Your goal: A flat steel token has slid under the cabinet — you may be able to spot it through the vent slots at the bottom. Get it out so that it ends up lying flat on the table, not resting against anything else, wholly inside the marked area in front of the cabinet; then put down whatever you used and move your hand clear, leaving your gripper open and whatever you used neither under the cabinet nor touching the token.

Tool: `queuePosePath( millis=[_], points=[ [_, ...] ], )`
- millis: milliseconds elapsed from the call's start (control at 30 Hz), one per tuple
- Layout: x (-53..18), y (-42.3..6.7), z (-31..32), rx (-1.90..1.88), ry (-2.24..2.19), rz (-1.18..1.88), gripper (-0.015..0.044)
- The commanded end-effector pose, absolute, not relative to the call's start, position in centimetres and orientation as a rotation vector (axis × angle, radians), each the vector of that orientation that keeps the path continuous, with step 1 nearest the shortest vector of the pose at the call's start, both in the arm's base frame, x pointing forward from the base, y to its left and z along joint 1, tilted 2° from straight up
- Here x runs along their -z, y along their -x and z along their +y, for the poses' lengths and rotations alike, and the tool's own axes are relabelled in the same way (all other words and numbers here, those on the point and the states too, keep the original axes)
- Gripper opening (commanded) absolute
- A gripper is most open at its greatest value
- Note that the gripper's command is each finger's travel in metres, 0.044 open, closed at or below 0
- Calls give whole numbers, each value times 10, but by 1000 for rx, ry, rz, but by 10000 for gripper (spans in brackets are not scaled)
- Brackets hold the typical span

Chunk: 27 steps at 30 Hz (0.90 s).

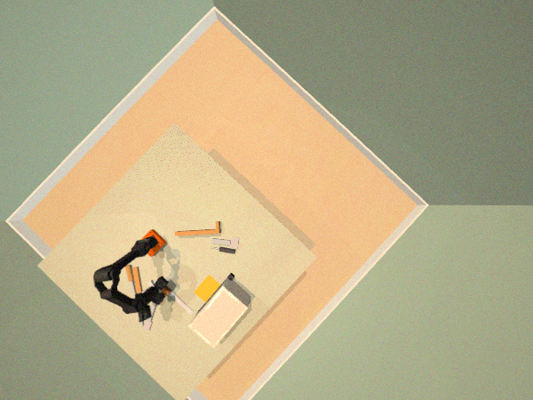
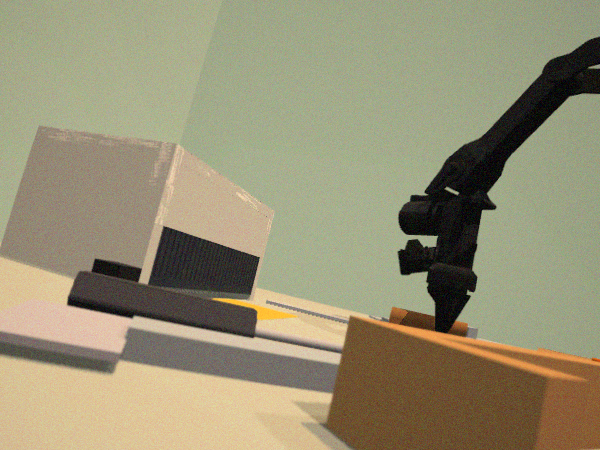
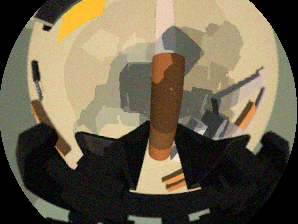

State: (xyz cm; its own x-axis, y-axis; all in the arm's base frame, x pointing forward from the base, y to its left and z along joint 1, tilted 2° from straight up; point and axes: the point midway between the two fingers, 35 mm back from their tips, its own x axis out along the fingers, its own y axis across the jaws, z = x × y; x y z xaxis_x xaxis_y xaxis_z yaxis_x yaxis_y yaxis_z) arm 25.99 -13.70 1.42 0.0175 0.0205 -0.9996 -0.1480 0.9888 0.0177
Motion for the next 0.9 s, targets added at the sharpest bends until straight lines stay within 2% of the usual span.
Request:
queuePosePath(
  millis=[0,867],
  points=[
    [-15,-261,-139,-156,140,1545,0],
    [-15,-261,-138,-314,301,1527,0]
  ],
)
